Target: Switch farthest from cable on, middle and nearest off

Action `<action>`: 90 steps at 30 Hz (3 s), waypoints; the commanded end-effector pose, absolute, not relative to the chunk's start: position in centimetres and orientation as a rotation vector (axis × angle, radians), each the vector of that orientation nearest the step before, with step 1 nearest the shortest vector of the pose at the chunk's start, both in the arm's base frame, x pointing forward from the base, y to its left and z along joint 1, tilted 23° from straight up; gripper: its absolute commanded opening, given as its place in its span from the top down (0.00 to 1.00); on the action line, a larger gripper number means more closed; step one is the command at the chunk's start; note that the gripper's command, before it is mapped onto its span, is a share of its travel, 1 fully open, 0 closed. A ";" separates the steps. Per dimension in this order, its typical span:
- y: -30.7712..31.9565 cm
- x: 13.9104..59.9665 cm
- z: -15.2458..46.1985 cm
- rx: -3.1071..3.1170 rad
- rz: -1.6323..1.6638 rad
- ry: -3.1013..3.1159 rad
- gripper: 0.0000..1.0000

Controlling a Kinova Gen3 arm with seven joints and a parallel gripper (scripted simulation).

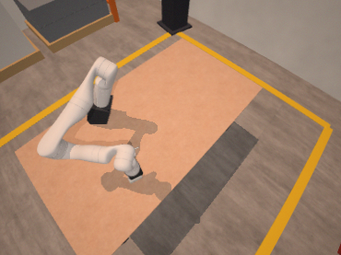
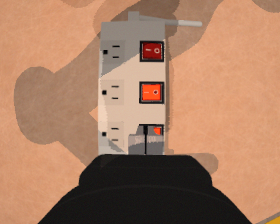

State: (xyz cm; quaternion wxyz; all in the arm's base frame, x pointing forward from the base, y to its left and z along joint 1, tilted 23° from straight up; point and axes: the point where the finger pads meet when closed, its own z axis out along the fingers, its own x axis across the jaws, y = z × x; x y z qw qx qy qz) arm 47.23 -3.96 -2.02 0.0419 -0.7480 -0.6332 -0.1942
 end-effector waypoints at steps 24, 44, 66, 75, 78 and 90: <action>-4.1 47.1 -1.6 -2.289 -0.595 -1.938 1.00; -5.1 46.3 1.5 -2.289 -0.595 -1.938 1.00; -4.1 43.6 2.1 -2.288 -0.596 -1.937 1.00; -3.5 41.7 2.3 -2.289 -0.594 -1.938 1.00; -3.5 41.7 2.3 -2.289 -0.594 -1.938 1.00; -3.5 41.7 2.3 -2.289 -0.594 -1.938 1.00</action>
